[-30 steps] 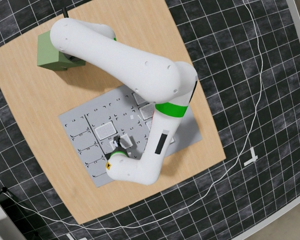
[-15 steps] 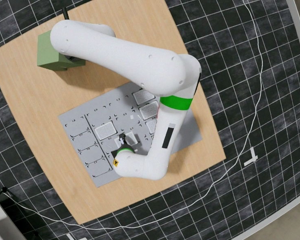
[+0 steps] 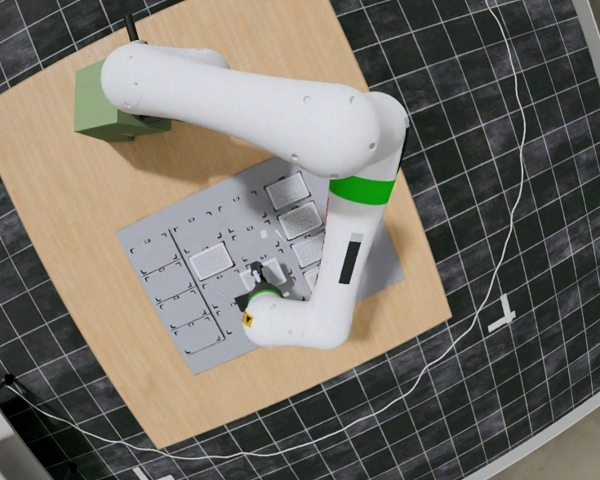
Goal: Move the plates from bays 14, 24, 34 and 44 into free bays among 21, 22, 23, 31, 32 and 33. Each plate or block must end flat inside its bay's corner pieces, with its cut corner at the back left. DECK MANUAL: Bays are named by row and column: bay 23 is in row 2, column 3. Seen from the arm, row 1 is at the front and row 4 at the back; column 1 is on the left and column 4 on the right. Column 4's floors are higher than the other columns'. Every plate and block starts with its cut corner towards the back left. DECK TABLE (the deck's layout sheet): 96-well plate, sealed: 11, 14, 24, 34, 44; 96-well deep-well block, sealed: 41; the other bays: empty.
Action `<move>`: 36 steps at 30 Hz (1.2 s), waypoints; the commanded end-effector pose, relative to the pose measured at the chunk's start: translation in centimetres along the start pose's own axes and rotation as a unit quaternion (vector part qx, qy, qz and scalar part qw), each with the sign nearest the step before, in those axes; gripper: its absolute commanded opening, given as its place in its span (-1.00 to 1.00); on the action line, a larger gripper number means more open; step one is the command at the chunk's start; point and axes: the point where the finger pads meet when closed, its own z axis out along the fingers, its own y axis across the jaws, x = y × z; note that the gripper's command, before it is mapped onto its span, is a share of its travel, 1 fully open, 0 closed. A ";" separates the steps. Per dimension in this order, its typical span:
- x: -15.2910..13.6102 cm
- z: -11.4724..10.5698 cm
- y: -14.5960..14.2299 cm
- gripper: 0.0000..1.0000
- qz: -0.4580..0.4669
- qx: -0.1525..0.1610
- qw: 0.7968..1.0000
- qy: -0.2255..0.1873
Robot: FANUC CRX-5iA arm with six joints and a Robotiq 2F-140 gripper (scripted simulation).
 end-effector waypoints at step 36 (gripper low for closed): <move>-2.4 1.8 -0.1 -0.80 0.000 0.001 1.000 0.001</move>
